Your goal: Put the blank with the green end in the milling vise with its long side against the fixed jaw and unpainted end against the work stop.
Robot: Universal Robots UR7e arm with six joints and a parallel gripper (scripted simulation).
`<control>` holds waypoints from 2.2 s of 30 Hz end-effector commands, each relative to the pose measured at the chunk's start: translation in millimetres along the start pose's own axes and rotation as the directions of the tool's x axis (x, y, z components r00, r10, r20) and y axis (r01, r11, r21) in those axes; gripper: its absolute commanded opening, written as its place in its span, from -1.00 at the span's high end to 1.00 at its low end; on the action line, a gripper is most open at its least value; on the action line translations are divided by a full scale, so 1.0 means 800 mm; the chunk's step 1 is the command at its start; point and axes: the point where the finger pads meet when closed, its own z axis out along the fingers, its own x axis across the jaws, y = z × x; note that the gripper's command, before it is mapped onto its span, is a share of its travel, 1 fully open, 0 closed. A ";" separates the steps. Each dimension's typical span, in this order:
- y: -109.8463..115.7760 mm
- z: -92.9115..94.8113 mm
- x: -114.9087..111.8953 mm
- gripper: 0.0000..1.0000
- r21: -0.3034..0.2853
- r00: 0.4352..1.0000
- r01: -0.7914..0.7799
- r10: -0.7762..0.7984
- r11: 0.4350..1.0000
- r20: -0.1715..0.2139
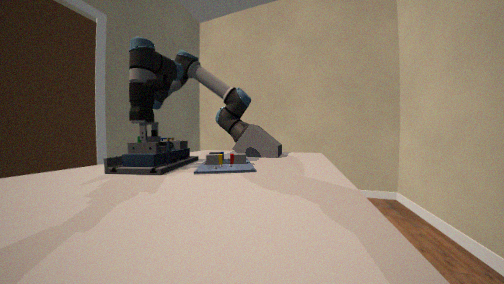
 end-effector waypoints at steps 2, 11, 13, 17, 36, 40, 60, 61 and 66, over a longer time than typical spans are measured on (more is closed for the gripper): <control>0.000 -0.004 0.000 -1.00 0.000 1.000 0.000 0.000 1.000 -0.001; 0.000 -0.004 0.000 -1.00 0.000 1.000 0.000 0.000 1.000 -0.001; 0.000 -0.004 0.000 -1.00 0.000 1.000 0.000 0.000 1.000 -0.001; 0.000 -0.007 0.000 -1.00 0.000 1.000 0.000 0.000 1.000 -0.001; 0.000 -0.011 0.000 -1.00 0.000 1.000 0.000 0.000 1.000 -0.001; 0.000 -0.011 0.000 -1.00 0.000 1.000 0.000 0.000 1.000 -0.001; 0.000 -0.015 0.000 -1.00 0.000 1.000 0.000 0.000 1.000 -0.001; 0.000 -0.015 0.000 -1.00 0.000 1.000 0.000 0.000 1.000 -0.001; 0.000 -0.016 0.000 -1.00 0.000 1.000 0.000 0.000 1.000 -0.001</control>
